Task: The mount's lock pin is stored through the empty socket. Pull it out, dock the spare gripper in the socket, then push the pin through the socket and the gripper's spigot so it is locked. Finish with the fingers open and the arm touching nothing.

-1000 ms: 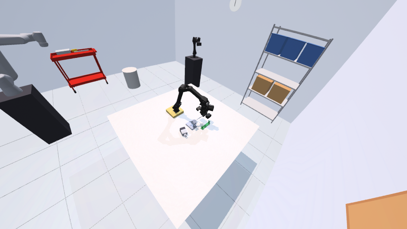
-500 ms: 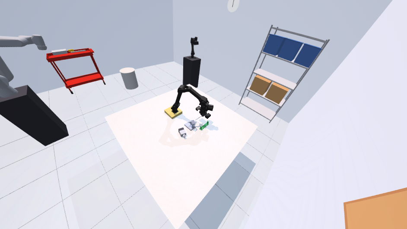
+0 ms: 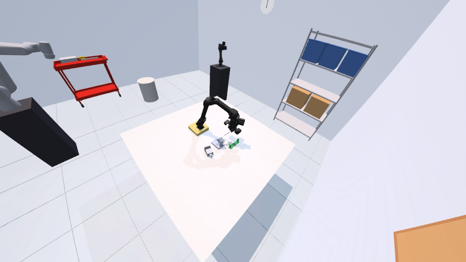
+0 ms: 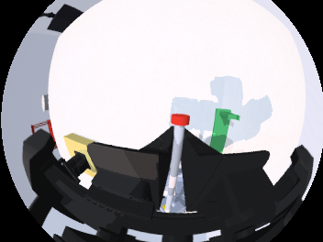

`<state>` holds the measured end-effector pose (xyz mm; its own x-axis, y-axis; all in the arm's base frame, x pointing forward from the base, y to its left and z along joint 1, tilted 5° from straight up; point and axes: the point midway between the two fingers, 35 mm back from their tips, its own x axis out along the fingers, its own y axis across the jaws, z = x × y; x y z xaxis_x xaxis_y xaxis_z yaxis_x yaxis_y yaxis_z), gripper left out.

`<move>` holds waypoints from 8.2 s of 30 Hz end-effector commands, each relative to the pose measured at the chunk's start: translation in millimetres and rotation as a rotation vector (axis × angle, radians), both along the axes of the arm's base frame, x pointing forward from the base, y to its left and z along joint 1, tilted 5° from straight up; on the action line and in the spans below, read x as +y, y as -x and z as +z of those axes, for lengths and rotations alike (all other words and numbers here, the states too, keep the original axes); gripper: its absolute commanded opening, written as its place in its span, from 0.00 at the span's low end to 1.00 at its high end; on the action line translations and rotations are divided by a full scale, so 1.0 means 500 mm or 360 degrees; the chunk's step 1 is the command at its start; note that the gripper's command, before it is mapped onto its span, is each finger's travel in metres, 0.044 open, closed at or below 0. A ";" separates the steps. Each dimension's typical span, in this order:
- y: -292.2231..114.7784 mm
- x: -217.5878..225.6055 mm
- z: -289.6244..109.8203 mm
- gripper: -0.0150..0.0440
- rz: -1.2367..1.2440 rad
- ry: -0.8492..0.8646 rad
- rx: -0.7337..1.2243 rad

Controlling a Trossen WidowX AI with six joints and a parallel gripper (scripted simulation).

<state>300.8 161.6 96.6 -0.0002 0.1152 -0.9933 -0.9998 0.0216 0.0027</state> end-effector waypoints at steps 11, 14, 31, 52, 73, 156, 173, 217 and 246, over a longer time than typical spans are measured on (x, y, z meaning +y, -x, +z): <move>-0.012 0.008 0.007 0.25 0.0003 0.0001 0.0002; -0.028 0.017 0.012 0.25 0.0006 0.0000 0.0001; -0.111 0.069 0.029 0.25 0.0024 -0.0002 -0.0005; -0.167 0.107 0.018 0.25 0.0039 -0.0004 -0.0009; -0.172 0.104 -0.043 0.25 0.0041 -0.0013 -0.0028; -0.149 0.098 -0.018 0.59 0.0052 0.0017 0.0034; -0.134 0.095 0.025 0.73 0.0063 0.0041 0.0083; -0.173 -0.030 -0.046 0.56 0.0088 -0.0020 -0.0143; -0.179 -0.031 -0.116 0.56 0.0088 -0.0020 -0.0142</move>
<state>391.4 146.1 41.4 0.0871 0.1308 -0.9876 -0.9953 -0.0296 -0.0917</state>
